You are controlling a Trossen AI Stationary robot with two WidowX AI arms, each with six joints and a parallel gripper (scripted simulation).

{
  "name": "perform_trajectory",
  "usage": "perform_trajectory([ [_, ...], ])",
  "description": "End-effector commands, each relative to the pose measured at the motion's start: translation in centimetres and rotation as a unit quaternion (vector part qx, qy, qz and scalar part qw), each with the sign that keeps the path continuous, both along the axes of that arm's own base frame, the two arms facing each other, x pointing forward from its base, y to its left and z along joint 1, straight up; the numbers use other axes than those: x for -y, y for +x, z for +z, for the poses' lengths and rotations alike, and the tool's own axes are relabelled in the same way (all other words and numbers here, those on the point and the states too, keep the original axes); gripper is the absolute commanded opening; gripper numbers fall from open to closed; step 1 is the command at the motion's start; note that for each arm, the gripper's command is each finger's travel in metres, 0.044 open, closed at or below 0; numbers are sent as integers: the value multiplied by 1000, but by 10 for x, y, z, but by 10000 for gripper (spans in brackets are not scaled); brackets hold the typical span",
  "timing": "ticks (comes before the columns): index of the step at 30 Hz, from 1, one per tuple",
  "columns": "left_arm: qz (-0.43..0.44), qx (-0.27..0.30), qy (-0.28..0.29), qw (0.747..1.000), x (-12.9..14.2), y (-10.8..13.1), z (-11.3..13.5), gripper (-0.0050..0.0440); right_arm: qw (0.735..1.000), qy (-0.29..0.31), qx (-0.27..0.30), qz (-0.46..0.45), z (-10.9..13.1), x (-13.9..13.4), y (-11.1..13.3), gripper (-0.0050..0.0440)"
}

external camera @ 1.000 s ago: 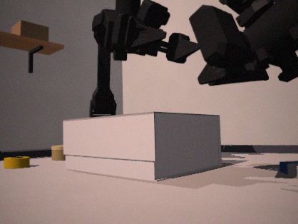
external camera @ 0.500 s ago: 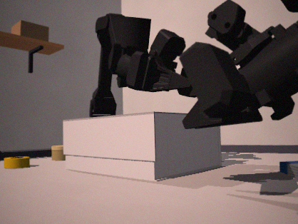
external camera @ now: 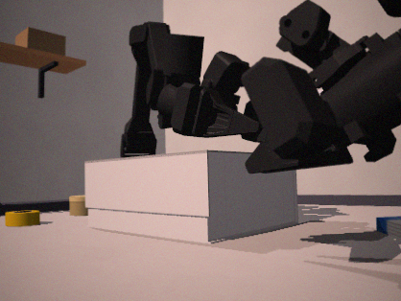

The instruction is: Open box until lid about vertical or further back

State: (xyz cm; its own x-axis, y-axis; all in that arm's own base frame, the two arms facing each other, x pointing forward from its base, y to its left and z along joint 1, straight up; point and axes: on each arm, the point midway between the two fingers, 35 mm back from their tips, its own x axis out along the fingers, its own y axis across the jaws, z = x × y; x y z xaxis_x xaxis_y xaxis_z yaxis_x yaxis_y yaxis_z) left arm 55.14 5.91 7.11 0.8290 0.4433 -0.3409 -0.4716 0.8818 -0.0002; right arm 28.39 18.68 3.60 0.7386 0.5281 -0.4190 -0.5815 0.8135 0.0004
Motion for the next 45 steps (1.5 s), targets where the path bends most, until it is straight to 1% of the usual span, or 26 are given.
perform_trajectory([
  [1,0,1,-1,1000,1,0,-5,440,1000,4,6,0,4,-2,1,80],
  [8,0,3,-1,1000,1,0,-14,440,1000,4,6,0,4,-2,1,80],
  [11,0,5,-1,1000,1,1,-14,440,1000,4,6,0,4,-2,1,80],
  [17,0,2,0,1000,1,0,-25,440,1000,4,6,0,4,-2,1,80],
  [27,0,3,-1,1000,0,0,-31,440,1000,4,6,0,4,-2,1,80],
  [45,1,3,-2,1000,0,1,-51,440,1000,4,6,0,4,-2,1,80],
])
